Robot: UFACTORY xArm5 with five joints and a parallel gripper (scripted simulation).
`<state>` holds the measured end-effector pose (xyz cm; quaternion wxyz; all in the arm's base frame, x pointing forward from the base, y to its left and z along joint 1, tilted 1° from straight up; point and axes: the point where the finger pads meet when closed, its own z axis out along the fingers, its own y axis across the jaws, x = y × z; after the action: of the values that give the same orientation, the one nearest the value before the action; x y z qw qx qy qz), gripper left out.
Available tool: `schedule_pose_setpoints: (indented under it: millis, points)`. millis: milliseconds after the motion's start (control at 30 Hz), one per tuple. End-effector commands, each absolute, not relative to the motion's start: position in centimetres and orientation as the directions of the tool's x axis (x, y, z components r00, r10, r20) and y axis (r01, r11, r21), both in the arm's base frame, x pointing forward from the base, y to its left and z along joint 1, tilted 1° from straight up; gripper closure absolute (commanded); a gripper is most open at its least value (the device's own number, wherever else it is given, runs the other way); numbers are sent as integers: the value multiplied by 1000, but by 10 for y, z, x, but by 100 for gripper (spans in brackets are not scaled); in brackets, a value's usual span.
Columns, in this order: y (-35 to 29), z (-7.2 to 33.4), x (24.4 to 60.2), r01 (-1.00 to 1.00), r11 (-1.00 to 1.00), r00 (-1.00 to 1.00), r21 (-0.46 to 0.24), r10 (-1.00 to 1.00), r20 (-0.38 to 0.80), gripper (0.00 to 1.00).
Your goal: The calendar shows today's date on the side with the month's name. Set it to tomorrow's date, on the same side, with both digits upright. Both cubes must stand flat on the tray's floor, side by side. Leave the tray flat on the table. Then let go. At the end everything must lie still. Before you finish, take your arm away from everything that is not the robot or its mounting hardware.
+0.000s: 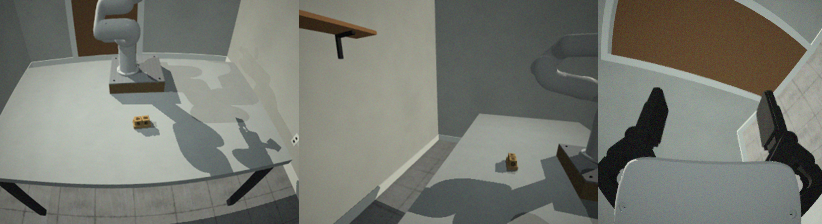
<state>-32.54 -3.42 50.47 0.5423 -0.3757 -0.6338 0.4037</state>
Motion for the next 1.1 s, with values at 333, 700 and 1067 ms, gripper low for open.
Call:
schedule_pose_setpoints:
  millis: [333, 700, 1067]
  points:
    - [-34, 506, -325, 36, 391, -128, -920, 914, 384, 0]
    - [-30, 505, -327, 45, 401, -120, -915, 911, 394, 0]
    - [35, 480, -344, 211, 532, -19, -820, 841, 541, 0]
